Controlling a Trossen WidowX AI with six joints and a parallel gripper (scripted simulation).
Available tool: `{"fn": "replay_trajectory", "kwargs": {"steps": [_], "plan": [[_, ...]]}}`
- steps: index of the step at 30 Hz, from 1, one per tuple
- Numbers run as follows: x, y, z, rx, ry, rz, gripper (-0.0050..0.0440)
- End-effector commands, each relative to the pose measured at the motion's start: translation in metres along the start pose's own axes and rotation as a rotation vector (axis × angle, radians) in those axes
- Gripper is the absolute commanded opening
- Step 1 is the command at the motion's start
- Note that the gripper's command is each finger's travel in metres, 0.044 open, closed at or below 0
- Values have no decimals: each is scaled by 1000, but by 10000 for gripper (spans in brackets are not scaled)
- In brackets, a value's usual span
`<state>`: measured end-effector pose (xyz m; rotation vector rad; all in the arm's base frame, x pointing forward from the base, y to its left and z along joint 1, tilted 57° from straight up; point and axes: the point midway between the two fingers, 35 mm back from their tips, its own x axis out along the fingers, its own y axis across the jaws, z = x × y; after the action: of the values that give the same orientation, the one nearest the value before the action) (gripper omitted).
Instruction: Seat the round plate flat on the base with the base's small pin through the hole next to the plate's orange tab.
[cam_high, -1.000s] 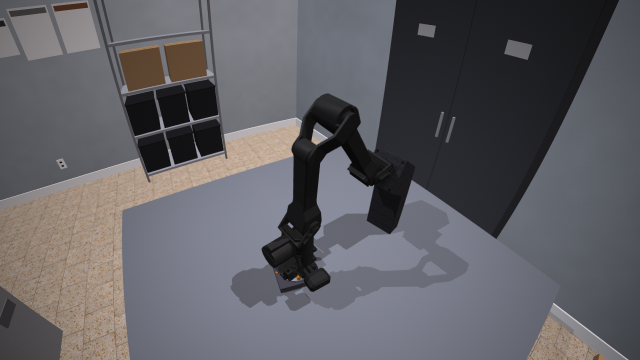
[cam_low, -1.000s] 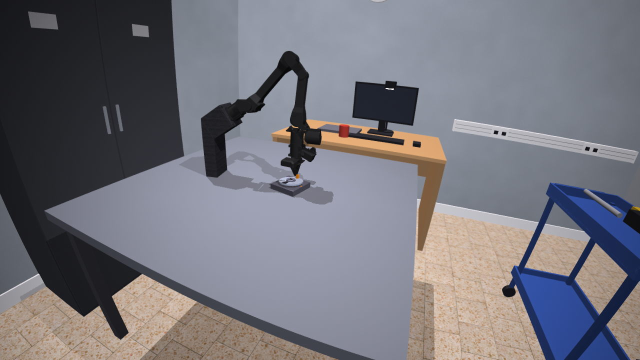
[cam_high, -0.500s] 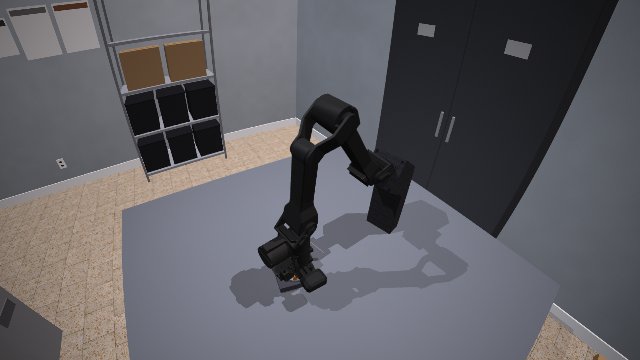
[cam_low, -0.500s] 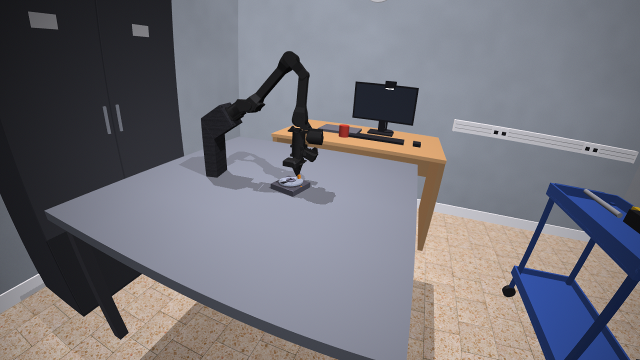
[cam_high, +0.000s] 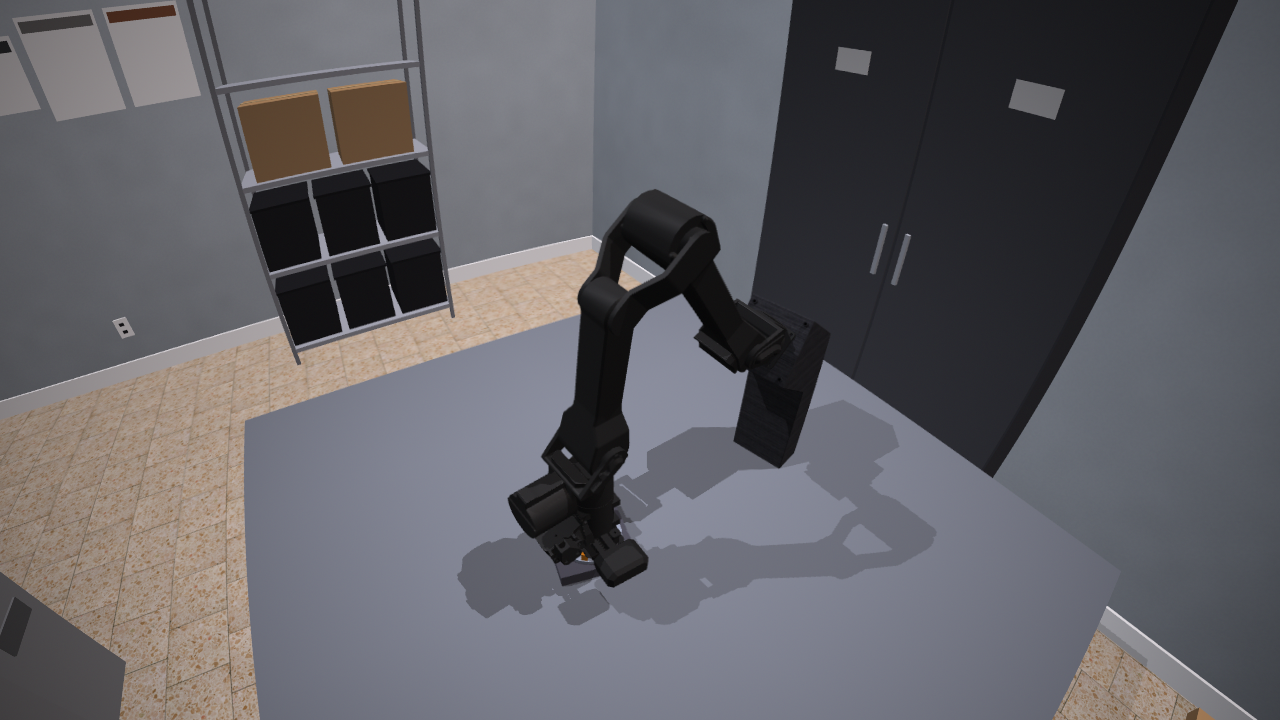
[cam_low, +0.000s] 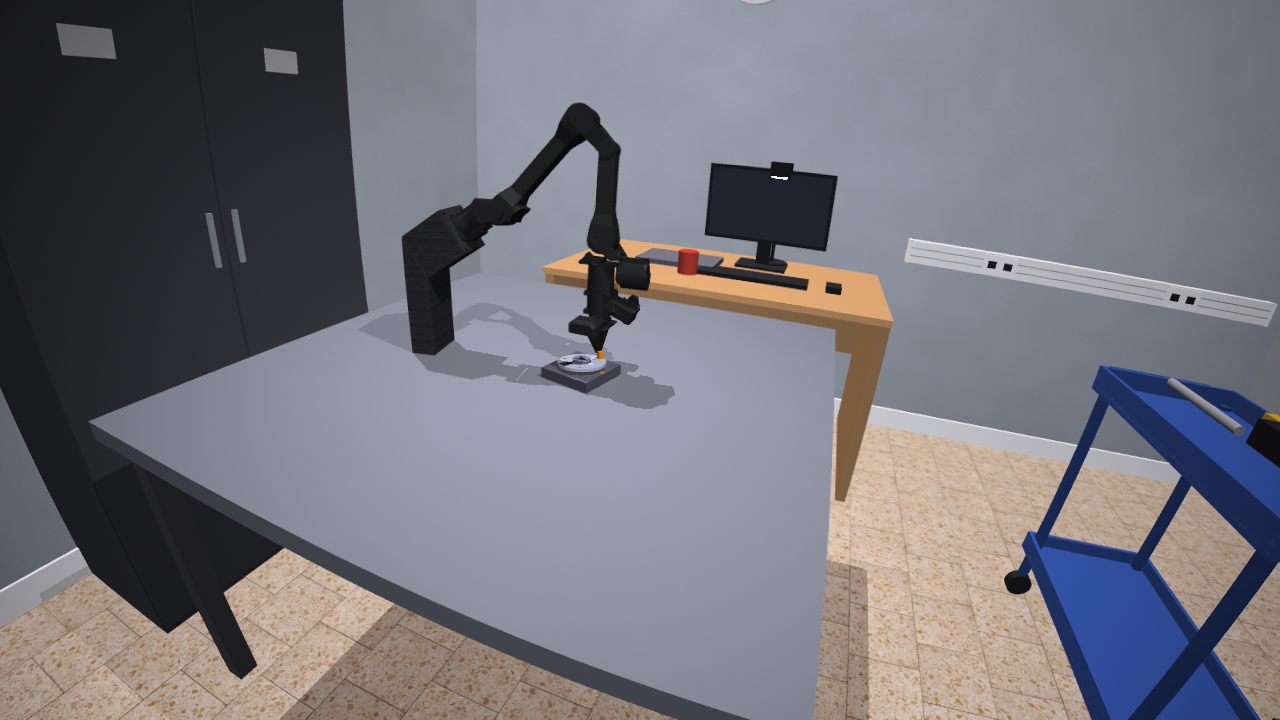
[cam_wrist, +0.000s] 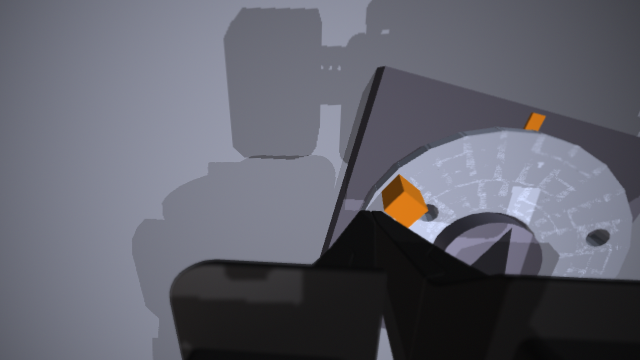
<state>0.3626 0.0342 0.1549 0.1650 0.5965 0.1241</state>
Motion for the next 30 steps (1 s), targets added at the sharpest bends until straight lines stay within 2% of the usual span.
{"fn": "replay_trajectory", "kwargs": {"steps": [1,30], "plan": [[-1,-3,8,-3,-14,-4,-50],[-3,-12,22,-4,-15,-3,-50]]}}
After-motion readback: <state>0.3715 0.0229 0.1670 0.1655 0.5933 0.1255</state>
